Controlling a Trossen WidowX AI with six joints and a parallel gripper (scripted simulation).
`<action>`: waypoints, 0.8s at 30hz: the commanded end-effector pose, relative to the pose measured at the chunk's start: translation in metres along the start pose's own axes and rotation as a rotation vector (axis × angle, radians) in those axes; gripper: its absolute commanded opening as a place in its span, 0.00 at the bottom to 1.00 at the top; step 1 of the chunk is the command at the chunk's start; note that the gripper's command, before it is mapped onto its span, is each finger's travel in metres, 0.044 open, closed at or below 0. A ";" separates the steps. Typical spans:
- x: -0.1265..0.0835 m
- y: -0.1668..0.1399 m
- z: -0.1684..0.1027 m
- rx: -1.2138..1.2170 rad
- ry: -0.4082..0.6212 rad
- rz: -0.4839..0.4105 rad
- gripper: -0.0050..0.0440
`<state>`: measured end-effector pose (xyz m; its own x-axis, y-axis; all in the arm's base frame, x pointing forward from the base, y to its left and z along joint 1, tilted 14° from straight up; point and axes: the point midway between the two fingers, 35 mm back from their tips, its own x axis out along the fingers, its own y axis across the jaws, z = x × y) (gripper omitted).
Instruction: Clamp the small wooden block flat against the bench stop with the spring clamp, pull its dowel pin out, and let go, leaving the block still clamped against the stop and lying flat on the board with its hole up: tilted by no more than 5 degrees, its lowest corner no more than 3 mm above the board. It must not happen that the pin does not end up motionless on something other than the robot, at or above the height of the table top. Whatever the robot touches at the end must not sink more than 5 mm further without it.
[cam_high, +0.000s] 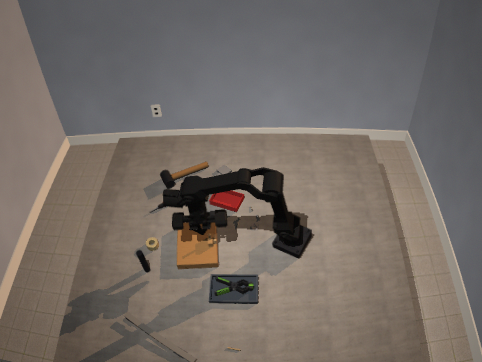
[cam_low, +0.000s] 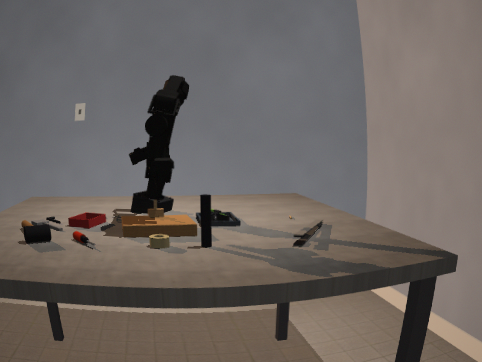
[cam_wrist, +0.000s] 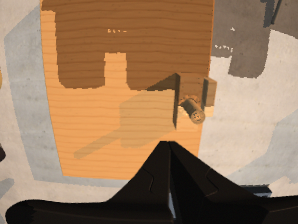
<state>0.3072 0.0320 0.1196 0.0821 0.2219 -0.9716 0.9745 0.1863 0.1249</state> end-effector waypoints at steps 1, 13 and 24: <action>0.002 0.007 0.007 -0.006 -0.003 0.007 0.10; 0.001 0.004 0.006 -0.003 -0.003 0.007 0.10; 0.002 0.007 0.008 -0.005 -0.003 0.008 0.10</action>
<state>0.3141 0.0272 0.1169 0.0893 0.2206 -0.9713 0.9730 0.1890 0.1324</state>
